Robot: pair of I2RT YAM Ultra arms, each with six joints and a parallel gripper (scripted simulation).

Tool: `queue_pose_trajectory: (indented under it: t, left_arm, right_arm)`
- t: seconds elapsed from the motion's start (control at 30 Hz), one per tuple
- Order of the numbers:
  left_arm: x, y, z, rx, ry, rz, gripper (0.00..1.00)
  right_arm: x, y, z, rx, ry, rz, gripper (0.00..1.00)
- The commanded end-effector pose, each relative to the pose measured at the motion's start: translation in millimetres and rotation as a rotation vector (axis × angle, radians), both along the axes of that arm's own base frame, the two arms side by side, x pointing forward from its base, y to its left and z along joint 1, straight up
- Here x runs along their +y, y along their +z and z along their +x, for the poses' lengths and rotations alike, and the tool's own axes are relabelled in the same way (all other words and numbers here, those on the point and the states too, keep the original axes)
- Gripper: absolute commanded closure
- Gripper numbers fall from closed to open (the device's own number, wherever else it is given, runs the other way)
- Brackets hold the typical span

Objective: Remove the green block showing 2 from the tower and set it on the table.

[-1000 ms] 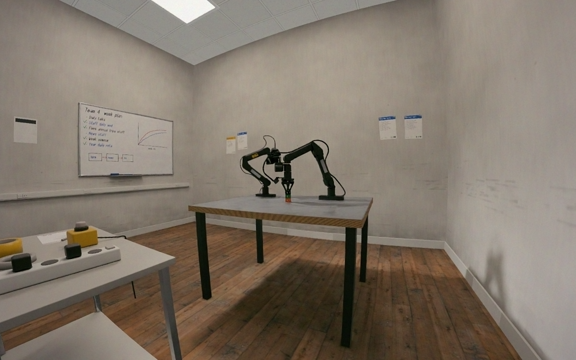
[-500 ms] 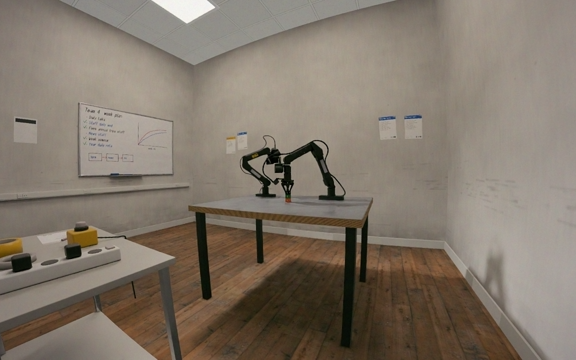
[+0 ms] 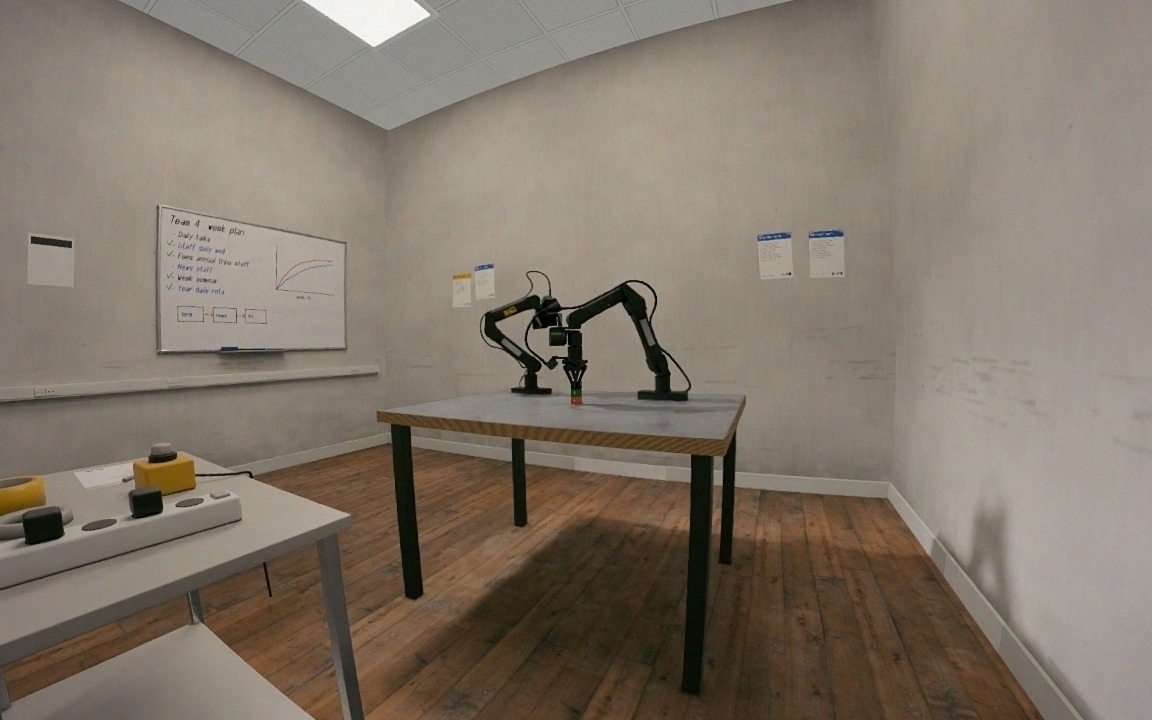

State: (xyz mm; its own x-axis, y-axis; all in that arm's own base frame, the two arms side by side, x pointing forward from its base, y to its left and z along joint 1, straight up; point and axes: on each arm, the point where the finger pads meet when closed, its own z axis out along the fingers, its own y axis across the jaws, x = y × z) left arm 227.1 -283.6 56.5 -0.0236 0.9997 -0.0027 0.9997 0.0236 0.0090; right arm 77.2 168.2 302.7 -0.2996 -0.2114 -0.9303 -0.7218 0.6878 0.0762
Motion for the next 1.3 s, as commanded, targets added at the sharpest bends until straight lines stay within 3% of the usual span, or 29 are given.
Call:
queue_pose_trajectory:
  t: [0.0,0.17,0.23,0.27,0.3,0.37,0.4,0.53,0.8,0.93,1.27]
  left_arm:
    - [-2,-2,0,0.004,0.000,-0.004,0.68]
    - [-2,-2,0,0.004,0.000,-0.004,0.74]
    - [-2,1,0,0.001,0.000,-0.007,0.97]
    - [-2,1,0,0.001,0.000,-0.007,1.00]
    - [-2,1,0,0.001,0.000,-0.007,1.00]
    - [1,-1,-2,0.014,0.000,0.008,0.77]
    - [-2,7,0,0.002,0.000,-0.006,0.73]
    - [-2,30,0,-0.003,-0.001,-0.013,0.73]
    - [-1,42,0,-0.003,-0.002,-0.013,0.73]
    - [4,37,-4,-0.004,-0.004,-0.014,0.73]
    - [62,45,-47,0.016,-0.003,0.011,0.73]
  right_arm:
    - [1,2,1,-0.029,-0.011,-0.001,0.00]
    - [1,2,1,-0.029,-0.011,-0.001,0.00]
    - [1,2,1,-0.029,-0.011,-0.001,0.00]
    - [1,2,1,-0.029,-0.011,-0.001,0.00]
    - [1,2,1,-0.029,-0.011,-0.001,0.00]
    - [1,2,1,-0.029,-0.011,-0.001,0.00]
    - [1,2,1,-0.029,-0.011,-0.001,0.00]
    - [1,2,1,-0.029,-0.011,-0.001,0.00]
    - [1,2,1,-0.029,-0.011,-0.001,0.00]
    - [9,-4,-7,-0.013,0.017,-0.050,0.45]
    - [47,-18,-13,0.030,0.041,-0.246,0.45]
